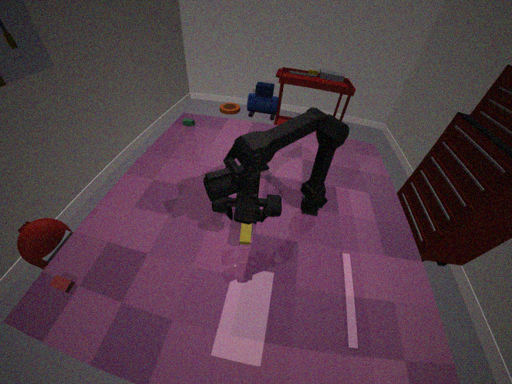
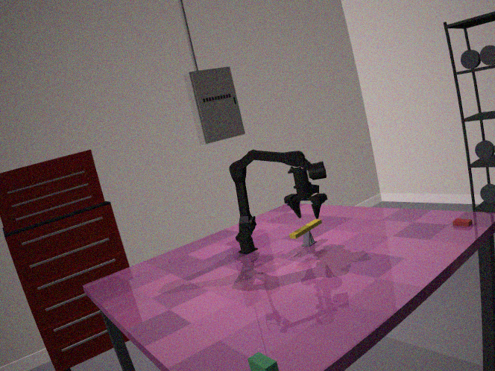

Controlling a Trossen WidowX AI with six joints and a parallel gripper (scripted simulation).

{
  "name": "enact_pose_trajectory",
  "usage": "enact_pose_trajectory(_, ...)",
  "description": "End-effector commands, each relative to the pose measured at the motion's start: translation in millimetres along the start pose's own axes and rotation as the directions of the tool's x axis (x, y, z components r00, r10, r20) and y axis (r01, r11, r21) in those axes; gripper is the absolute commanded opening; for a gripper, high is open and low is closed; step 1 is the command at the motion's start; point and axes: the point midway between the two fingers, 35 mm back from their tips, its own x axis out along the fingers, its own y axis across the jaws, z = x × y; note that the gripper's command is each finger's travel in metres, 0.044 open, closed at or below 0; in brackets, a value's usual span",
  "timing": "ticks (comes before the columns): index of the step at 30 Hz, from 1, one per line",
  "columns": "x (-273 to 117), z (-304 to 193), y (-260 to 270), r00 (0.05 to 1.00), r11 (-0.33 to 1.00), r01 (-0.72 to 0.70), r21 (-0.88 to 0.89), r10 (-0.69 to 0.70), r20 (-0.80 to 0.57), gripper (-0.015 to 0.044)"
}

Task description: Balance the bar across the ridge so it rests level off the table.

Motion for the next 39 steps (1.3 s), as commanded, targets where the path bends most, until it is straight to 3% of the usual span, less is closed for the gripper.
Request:
enact_pose_trajectory(1,-45.7,-0.1,0.0,1.000,1.000,0.011,0.001,-0.011,0.007,0.0440)
enact_pose_trajectory(4,-61.2,-1.6,2.4,1.000,1.000,0.011,0.001,-0.011,0.007,0.0440)
enact_pose_trajectory(39,-61.2,-1.6,2.4,1.000,1.000,0.011,0.001,-0.011,0.007,0.0440)
